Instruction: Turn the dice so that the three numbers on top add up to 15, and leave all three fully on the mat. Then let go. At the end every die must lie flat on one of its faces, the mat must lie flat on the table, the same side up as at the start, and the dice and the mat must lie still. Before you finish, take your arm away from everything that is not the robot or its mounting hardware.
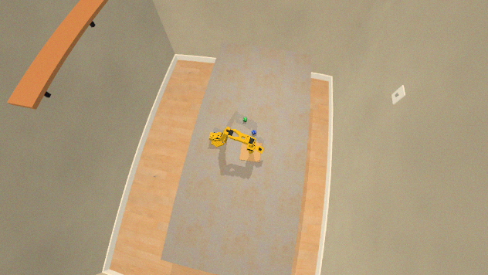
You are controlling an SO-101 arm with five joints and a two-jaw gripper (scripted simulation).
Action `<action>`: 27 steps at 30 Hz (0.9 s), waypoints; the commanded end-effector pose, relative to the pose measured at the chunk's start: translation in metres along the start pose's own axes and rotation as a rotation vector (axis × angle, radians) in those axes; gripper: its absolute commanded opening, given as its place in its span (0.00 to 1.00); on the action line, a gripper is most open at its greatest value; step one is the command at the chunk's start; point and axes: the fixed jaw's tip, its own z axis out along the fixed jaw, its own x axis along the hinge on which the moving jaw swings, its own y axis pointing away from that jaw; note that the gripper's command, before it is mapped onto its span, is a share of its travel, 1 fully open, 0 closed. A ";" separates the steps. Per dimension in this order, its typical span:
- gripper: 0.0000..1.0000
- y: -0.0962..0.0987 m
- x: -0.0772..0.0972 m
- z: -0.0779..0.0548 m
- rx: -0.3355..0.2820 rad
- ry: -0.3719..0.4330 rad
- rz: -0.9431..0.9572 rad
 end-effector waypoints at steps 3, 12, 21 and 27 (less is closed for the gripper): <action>0.00 0.002 -0.005 -0.005 -0.002 -0.039 0.003; 0.00 0.002 -0.005 -0.001 -0.002 -0.039 0.003; 0.00 0.002 -0.005 0.001 -0.002 -0.039 0.003; 0.00 0.002 -0.005 0.003 -0.002 -0.039 0.003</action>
